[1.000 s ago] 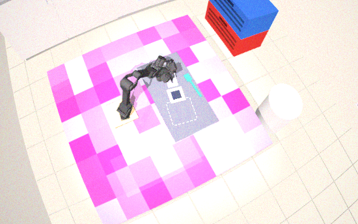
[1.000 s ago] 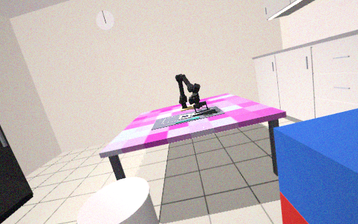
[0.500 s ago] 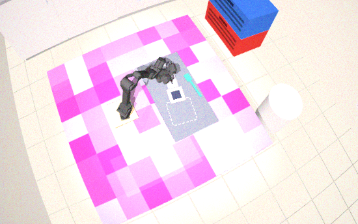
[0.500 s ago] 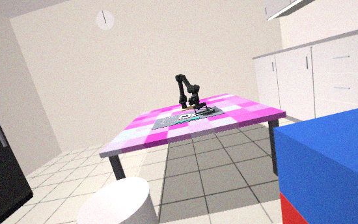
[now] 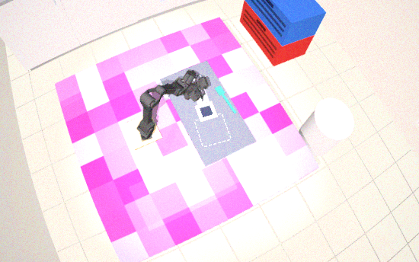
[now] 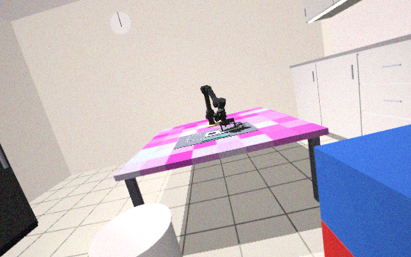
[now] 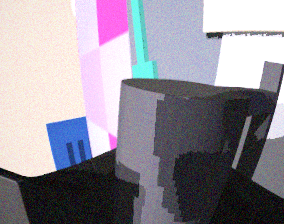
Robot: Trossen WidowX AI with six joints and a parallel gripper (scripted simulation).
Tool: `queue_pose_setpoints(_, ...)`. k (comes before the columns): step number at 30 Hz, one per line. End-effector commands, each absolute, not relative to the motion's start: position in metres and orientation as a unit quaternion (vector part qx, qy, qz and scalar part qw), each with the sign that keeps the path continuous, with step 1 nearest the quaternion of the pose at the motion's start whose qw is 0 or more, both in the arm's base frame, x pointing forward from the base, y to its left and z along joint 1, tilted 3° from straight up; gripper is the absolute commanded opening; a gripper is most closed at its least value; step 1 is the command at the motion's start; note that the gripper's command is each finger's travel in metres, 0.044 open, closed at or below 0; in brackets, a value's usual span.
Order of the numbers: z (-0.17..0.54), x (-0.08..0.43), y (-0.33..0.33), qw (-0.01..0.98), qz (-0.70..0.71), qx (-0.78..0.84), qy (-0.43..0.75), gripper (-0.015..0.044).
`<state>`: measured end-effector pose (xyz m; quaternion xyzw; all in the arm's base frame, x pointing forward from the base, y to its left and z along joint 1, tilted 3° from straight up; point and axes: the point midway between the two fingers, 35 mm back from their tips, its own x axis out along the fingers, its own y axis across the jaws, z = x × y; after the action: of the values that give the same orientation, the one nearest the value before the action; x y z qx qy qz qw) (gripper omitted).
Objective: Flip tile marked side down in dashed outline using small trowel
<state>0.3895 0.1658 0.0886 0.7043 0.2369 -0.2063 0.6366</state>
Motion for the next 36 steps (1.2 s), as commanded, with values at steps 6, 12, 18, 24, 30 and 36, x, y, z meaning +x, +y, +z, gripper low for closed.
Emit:
queue_pose_setpoints(6, 0.089, 0.390, 0.142, 0.638, -0.214, 0.705, 0.227, 0.0000)
queue_pose_setpoints(12, 0.089, 0.390, 0.135, 0.638, -0.213, 0.705, 0.226, 0.0000)
queue_pose_setpoints(18, 0.089, 0.390, 0.135, 0.638, -0.213, 0.705, 0.226, 0.0000)
queue_pose_setpoints(24, 0.095, 0.389, 0.138, 0.658, -0.222, 0.686, 0.219, 0.0000)
queue_pose_setpoints(30, 0.113, 0.388, 0.135, 0.672, -0.227, 0.671, 0.213, 0.0000)
queue_pose_setpoints(36, 0.124, 0.387, 0.129, 0.673, -0.228, 0.671, 0.213, 0.0000)
